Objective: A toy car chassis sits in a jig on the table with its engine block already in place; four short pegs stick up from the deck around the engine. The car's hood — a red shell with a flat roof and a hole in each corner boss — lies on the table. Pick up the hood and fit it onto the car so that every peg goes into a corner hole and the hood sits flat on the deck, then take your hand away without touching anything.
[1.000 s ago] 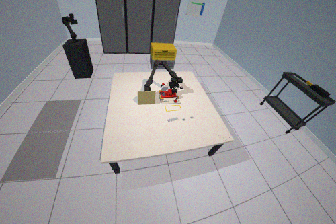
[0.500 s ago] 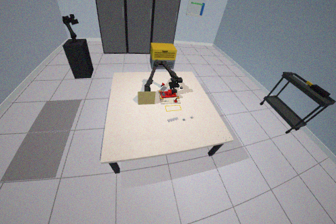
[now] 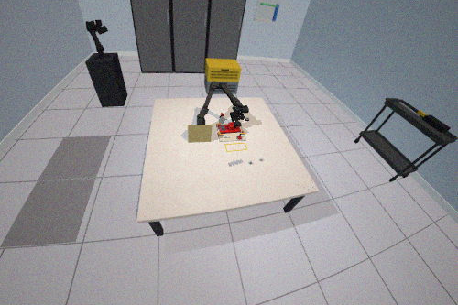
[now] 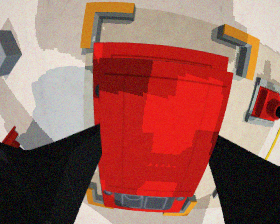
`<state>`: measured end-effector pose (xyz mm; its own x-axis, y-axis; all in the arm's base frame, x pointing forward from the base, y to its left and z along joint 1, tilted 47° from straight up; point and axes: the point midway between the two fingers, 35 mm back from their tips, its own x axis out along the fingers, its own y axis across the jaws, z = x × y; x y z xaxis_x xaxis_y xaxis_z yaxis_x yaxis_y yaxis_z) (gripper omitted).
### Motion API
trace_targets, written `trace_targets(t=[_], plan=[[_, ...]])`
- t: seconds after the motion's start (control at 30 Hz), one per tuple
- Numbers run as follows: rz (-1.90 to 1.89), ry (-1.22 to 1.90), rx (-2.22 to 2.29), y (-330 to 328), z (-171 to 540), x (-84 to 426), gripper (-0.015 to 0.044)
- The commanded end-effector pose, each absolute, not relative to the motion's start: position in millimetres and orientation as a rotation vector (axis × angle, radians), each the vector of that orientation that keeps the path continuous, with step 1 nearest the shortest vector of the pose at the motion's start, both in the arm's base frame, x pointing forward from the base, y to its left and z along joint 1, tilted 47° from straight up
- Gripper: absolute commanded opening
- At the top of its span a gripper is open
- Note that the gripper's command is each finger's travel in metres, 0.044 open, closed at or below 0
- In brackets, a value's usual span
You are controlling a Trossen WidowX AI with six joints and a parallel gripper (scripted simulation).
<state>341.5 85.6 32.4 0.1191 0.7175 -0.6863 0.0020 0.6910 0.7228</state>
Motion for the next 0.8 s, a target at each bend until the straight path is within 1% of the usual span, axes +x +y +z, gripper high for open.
trace_targets(t=[0.0, 0.77], plan=[[0.58, 1.368, 0.663, 86.8, 31.0, 341.4, 0.0], [0.581, 1.368, 0.663, 92.5, 26.1, 342.2, 0.0]])
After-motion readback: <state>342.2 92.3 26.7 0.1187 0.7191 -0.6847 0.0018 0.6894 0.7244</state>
